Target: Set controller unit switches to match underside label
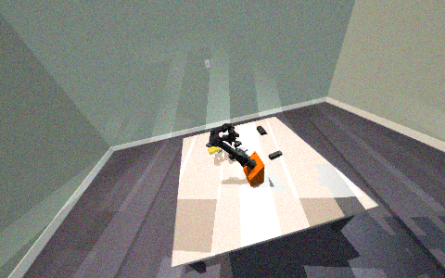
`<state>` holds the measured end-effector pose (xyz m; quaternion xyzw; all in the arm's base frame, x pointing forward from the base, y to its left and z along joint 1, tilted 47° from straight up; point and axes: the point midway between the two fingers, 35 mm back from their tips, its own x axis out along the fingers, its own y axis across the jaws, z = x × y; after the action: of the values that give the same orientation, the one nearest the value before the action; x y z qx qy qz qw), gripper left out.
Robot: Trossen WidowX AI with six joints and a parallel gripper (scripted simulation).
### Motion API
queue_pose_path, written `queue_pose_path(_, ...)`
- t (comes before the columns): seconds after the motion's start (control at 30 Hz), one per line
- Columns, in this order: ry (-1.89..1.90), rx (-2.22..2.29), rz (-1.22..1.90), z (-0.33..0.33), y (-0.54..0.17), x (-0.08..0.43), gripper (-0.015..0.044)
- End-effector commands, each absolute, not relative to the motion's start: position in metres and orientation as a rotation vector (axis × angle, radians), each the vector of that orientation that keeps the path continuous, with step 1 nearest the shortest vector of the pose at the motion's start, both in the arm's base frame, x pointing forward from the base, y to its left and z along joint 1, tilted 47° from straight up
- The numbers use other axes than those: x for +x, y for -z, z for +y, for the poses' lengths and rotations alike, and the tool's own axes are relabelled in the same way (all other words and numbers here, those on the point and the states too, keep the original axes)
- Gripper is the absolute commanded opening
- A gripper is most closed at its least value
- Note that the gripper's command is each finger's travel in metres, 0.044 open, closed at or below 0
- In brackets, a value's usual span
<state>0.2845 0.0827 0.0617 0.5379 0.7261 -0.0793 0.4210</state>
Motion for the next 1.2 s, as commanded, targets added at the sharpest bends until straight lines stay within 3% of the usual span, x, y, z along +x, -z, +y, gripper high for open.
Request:
queue_pose_path(0.0,0.196,1.340,1.816,0.0819,-0.0623,0.2855,0.0204)
queue_pose_path(0.27,0.196,1.340,1.816,0.0819,-0.0623,0.2855,0.0000)
queue_pose_path(0.57,0.196,1.340,1.816,0.0819,-0.0623,0.2855,0.0000)
queue_pose_path(1.1,0.198,1.348,1.818,0.0825,-0.0621,0.2851,0.0420)
queue_pose_path(1.17,0.198,1.348,1.818,0.0825,-0.0621,0.2851,0.0440)
